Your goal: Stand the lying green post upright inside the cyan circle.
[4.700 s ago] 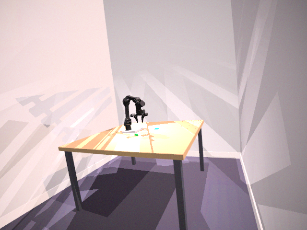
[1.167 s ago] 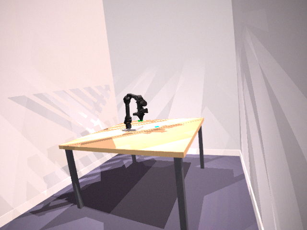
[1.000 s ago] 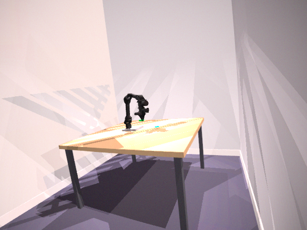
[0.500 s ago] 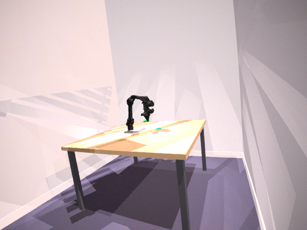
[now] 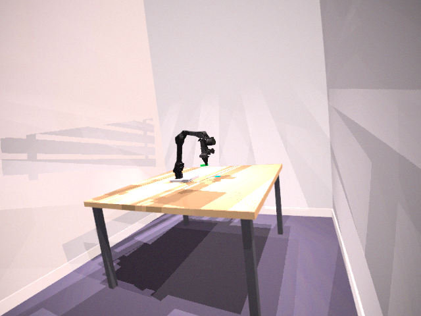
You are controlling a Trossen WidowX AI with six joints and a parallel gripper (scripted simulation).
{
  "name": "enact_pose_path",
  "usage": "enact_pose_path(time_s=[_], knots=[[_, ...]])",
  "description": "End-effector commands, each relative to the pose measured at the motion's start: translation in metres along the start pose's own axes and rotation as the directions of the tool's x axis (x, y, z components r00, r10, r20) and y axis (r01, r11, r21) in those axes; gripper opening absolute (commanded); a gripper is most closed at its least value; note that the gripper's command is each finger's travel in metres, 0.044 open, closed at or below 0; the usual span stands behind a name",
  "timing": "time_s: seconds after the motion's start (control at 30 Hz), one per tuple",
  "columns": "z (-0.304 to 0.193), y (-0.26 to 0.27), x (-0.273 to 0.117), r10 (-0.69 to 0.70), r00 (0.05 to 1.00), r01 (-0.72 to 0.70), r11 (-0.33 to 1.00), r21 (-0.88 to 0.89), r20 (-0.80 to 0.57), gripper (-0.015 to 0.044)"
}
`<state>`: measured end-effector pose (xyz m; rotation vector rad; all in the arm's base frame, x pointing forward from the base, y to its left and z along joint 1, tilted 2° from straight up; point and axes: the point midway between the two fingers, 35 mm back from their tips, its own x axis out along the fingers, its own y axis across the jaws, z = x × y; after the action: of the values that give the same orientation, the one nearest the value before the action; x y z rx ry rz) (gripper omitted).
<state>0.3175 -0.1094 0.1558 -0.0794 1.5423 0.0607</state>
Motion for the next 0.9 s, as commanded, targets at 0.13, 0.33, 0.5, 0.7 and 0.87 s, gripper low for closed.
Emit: enact_pose_path(time_s=[0.13, 0.33, 0.5, 0.7, 0.87], knots=[[0.013, 0.018, -0.002, 0.008, 1.000, -0.008, 0.993, -0.115, 0.003, 0.0023], [0.021, 0.034, -0.002, 0.011, 1.000, -0.011, 0.978, -0.206, 0.002, 0.0023], [0.027, 0.048, -0.003, 0.014, 1.000, -0.013, 0.960, -0.281, 0.001, 0.0023], [0.034, 0.064, -0.004, 0.017, 1.000, -0.016, 0.930, -0.368, -0.001, 0.0023], [0.039, 0.079, -0.004, 0.019, 1.000, -0.019, 0.898, -0.439, -0.003, 0.0023]])
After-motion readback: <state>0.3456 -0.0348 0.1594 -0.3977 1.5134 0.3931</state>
